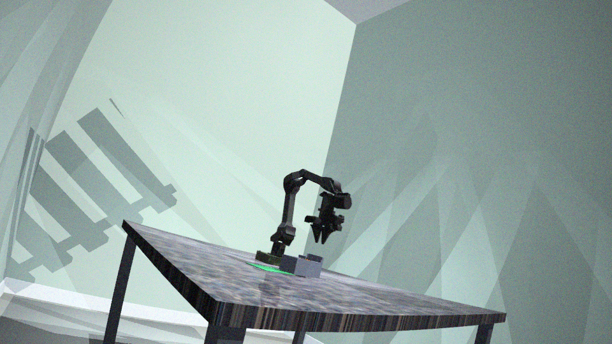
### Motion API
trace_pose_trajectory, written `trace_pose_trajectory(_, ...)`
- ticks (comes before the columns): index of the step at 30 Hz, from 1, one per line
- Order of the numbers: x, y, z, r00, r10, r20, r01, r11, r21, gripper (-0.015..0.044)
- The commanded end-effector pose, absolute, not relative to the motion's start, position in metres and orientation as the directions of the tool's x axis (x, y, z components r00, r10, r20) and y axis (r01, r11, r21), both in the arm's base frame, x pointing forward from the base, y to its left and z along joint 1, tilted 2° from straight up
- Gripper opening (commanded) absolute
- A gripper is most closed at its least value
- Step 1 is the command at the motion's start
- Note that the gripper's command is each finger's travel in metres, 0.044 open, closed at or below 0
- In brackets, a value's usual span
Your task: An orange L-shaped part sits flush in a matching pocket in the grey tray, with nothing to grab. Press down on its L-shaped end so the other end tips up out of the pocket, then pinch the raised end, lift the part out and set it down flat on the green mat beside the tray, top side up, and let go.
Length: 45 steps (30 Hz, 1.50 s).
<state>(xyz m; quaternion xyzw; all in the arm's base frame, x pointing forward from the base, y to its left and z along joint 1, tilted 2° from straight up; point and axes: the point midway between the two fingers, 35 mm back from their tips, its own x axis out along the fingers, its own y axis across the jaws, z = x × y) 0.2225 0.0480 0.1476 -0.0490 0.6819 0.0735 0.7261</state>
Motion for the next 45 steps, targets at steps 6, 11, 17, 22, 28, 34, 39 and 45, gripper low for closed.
trace_pose_trajectory(6, 0.223, 0.048, 0.079, 0.044, 0.031, -0.999, -0.165, 0.986, 0.023, 0.018)
trace_pose_trajectory(11, 0.222, 0.048, 0.077, 0.044, 0.031, -0.999, -0.165, 0.986, 0.023, 0.018)
trace_pose_trajectory(17, 0.223, 0.048, 0.075, 0.044, 0.031, -0.999, -0.165, 0.986, 0.023, 0.018)
trace_pose_trajectory(22, 0.223, 0.049, 0.068, 0.044, 0.031, -0.999, -0.165, 0.986, 0.023, 0.018)
trace_pose_trajectory(28, 0.224, 0.049, 0.058, 0.044, 0.031, -0.999, -0.165, 0.986, 0.023, 0.018)
trace_pose_trajectory(34, 0.224, 0.049, 0.048, 0.044, 0.031, -0.999, -0.165, 0.986, 0.023, 0.018)
trace_pose_trajectory(39, 0.224, 0.049, 0.041, 0.044, 0.031, -0.999, -0.165, 0.986, 0.023, 0.018)
trace_pose_trajectory(45, 0.224, 0.049, 0.041, 0.044, 0.031, -0.999, -0.165, 0.986, 0.023, 0.018)
